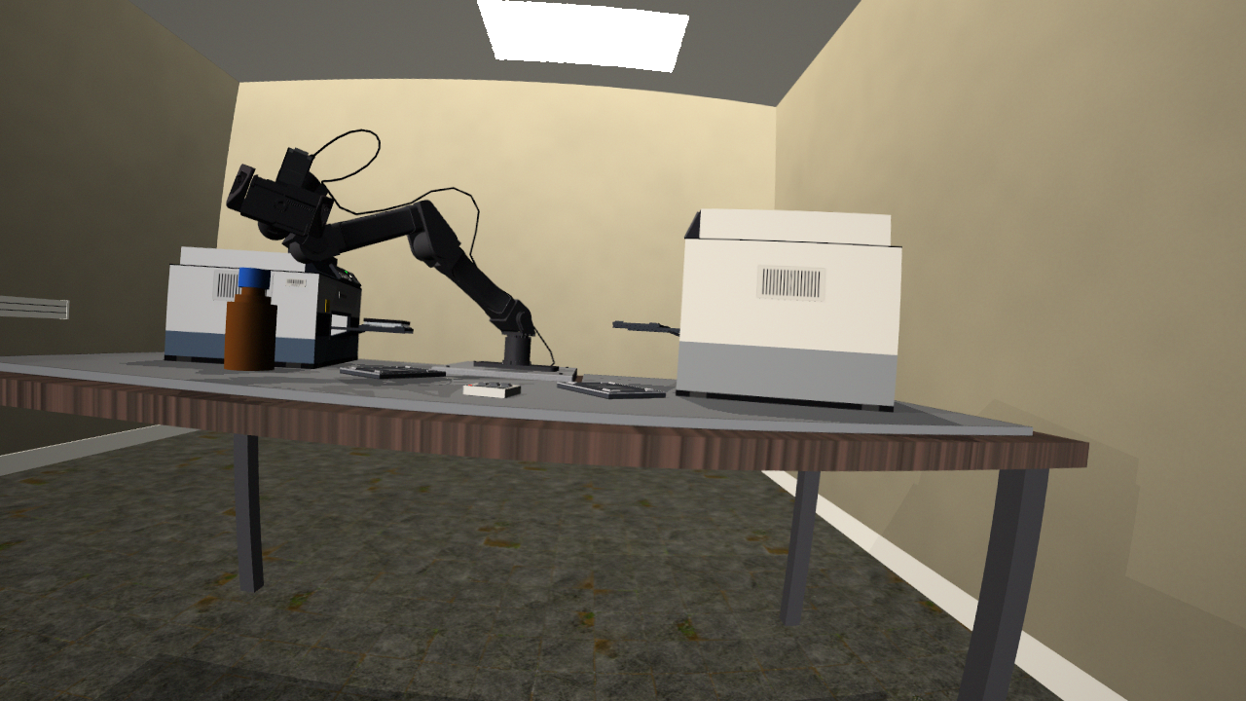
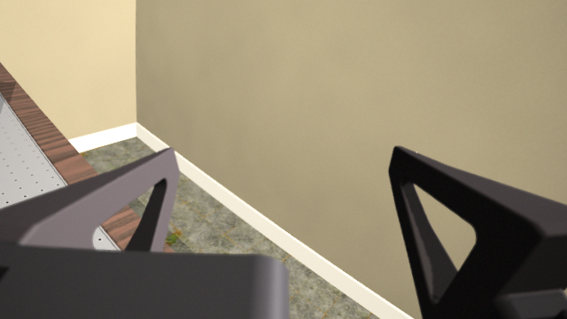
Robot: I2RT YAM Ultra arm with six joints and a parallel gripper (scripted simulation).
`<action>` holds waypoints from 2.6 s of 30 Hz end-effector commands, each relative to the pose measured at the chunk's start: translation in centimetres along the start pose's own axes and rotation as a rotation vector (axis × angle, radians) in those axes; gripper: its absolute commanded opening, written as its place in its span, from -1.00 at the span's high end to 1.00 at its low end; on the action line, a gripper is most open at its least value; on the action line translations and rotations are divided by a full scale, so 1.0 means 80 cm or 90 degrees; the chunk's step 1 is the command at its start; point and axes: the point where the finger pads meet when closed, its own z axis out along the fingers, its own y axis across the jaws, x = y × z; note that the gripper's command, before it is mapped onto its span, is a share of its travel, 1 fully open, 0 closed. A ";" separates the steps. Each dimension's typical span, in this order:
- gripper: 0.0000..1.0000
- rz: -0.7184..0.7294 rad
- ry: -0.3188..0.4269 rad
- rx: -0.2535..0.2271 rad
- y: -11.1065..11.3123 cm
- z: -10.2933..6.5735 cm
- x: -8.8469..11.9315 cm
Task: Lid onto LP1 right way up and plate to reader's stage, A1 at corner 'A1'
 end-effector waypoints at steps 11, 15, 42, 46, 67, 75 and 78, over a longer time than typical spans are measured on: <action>-1.00 -0.012 -0.002 0.000 0.000 0.000 -0.011; -1.00 -0.012 -0.002 0.000 0.000 0.000 -0.011; -1.00 -0.035 0.021 0.168 -0.053 -0.033 -0.074; -1.00 -0.033 0.037 0.207 -0.063 -0.043 -0.079; -1.00 -0.007 0.154 0.343 -0.084 -0.080 -0.054; -1.00 -0.027 0.216 0.407 -0.084 -0.117 -0.078; -1.00 -0.003 0.256 0.423 -0.076 -0.130 -0.055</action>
